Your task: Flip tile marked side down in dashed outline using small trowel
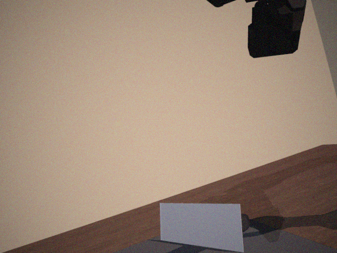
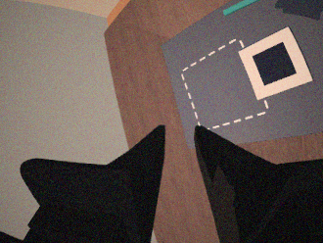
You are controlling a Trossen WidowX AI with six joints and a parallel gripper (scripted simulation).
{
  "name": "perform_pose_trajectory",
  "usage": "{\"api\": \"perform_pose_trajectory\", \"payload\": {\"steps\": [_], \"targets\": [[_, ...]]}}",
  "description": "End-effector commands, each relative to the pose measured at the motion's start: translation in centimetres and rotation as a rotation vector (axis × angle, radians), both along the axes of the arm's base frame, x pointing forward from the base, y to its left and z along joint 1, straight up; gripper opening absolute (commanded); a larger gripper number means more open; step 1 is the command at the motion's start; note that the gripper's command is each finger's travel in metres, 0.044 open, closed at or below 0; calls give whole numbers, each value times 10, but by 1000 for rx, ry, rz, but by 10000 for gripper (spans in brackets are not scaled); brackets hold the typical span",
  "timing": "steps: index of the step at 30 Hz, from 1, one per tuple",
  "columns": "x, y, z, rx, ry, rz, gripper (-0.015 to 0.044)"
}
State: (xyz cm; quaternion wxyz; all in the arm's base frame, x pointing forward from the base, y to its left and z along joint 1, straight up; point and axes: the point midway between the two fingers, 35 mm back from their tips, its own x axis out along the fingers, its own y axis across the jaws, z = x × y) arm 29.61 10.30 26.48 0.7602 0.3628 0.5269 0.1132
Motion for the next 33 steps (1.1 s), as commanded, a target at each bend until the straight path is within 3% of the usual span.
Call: {"api": "perform_pose_trajectory", "payload": {"steps": [1, 33], "targets": [[8, -13, -11, 12, 92, -130, 100], [40, -113, -90, 125, 616, -1088, 100]]}}
